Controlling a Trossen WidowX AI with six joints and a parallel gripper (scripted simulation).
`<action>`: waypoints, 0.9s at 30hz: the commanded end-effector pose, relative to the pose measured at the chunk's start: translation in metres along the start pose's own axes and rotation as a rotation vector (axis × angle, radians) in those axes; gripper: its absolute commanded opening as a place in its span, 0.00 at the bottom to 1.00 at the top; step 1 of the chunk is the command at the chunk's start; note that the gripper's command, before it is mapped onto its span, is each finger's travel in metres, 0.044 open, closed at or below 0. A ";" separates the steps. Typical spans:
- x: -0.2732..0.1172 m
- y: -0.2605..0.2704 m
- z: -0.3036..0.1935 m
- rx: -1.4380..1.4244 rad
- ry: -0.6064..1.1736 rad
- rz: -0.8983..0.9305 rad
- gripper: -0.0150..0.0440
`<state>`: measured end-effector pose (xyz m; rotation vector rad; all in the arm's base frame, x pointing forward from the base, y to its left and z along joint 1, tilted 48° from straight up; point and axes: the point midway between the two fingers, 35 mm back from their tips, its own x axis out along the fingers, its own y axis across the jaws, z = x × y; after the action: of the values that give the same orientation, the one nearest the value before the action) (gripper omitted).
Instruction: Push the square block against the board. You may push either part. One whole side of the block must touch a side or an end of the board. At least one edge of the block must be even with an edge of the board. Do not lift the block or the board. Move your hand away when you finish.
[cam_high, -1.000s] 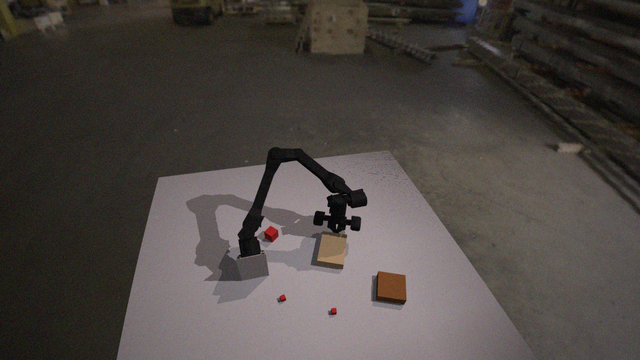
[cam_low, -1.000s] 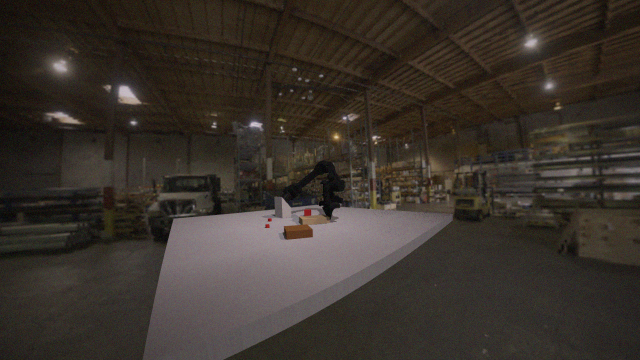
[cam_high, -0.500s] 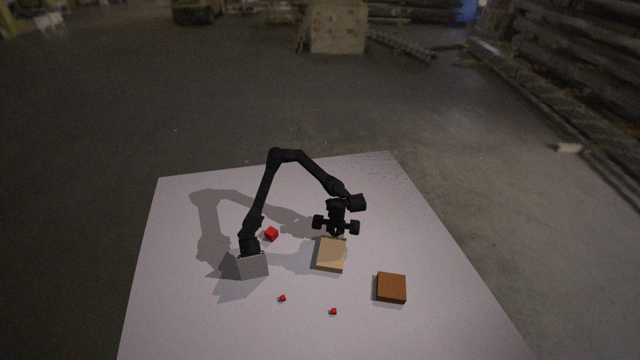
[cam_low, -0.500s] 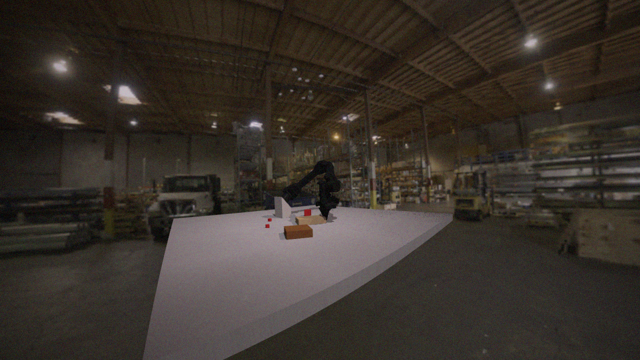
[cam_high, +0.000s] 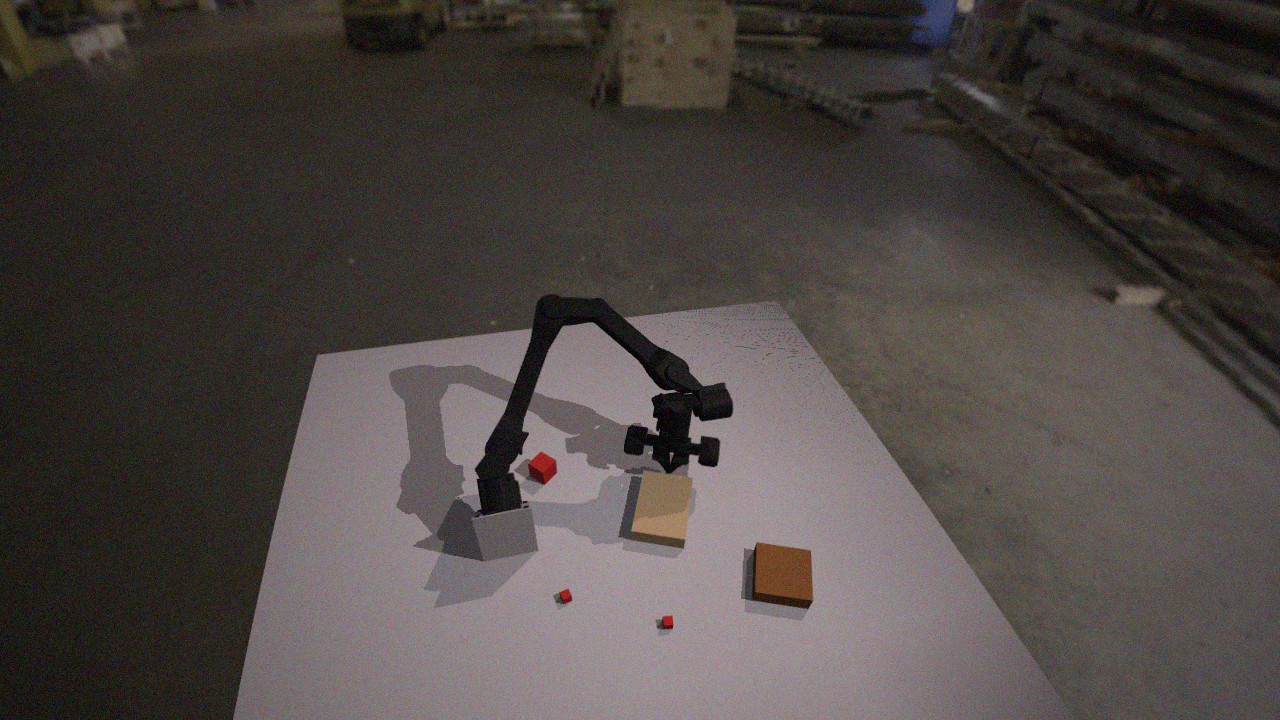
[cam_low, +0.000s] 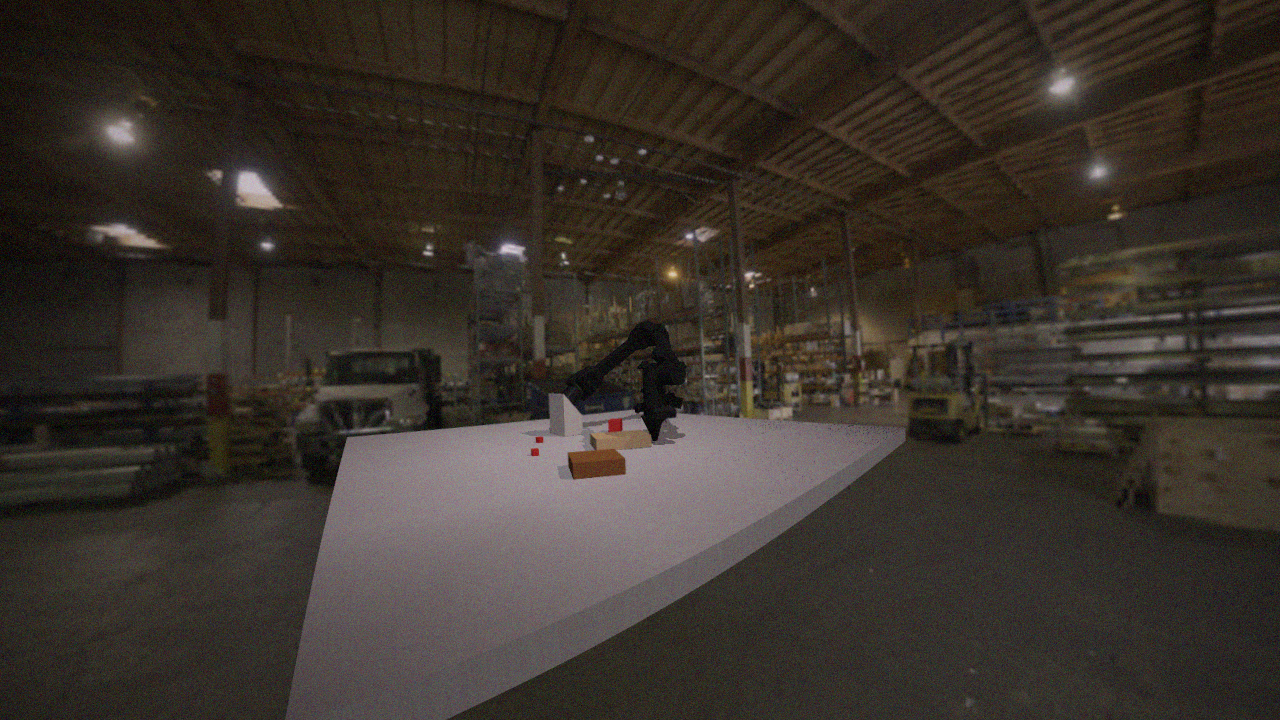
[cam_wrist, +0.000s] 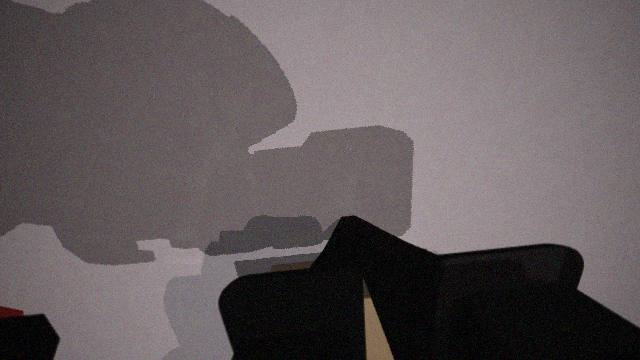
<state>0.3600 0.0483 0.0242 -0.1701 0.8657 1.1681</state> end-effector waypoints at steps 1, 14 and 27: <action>-0.001 -0.002 0.006 0.001 0.000 -0.004 0.25; -0.001 -0.002 0.027 0.001 -0.001 -0.004 0.25; -0.056 0.000 0.030 0.001 0.000 -0.004 0.25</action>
<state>0.3696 0.0278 0.0745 -0.1610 0.8700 1.1611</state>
